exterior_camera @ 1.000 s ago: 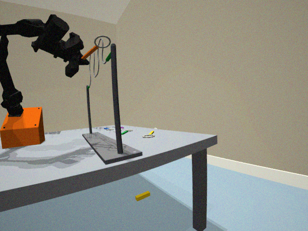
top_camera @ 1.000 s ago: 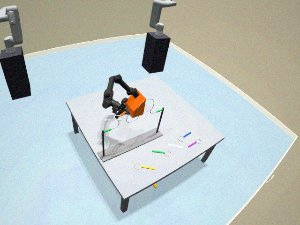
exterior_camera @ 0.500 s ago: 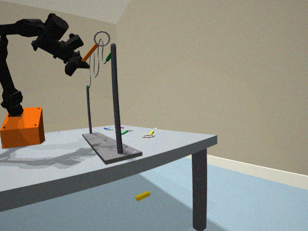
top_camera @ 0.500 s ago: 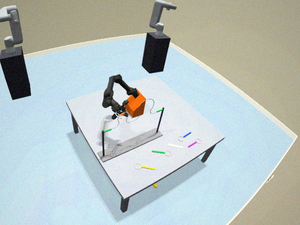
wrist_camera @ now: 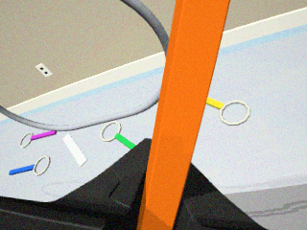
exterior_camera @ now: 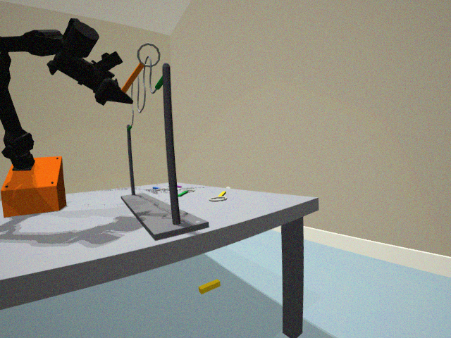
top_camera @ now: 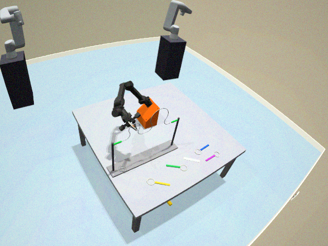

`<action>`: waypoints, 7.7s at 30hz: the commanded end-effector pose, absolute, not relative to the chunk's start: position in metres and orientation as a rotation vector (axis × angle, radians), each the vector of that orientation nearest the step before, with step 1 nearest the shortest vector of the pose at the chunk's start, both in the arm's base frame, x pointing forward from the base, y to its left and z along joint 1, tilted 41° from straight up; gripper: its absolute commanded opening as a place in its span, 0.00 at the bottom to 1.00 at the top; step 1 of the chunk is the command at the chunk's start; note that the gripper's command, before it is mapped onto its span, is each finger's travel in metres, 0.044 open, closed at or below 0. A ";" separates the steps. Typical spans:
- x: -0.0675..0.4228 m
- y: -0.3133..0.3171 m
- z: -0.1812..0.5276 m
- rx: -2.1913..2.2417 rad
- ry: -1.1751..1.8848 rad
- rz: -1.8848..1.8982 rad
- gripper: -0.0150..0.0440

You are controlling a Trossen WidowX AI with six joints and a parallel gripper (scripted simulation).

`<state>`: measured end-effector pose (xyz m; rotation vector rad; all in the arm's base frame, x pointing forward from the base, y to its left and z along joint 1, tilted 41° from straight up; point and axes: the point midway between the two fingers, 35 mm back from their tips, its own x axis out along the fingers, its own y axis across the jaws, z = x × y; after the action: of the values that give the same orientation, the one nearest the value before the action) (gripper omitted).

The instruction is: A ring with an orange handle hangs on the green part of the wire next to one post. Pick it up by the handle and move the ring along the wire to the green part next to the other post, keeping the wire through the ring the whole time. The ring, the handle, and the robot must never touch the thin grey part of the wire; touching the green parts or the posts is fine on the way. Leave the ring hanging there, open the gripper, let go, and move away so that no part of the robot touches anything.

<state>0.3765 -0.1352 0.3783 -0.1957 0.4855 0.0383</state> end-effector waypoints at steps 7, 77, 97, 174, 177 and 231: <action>0.378 -0.150 0.379 -0.396 0.471 -0.022 0.00; 0.383 -0.194 0.473 -1.869 0.164 -0.449 0.00; 0.381 -0.178 0.500 -2.270 0.033 -0.565 0.00; 0.391 -0.258 0.359 -1.517 0.246 -0.372 0.00; 0.391 -0.257 0.347 -1.446 0.263 -0.353 0.00; 0.384 -0.187 0.227 -0.758 0.395 -0.186 0.00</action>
<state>0.3852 -0.1895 0.2322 -0.7702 0.3886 -0.1847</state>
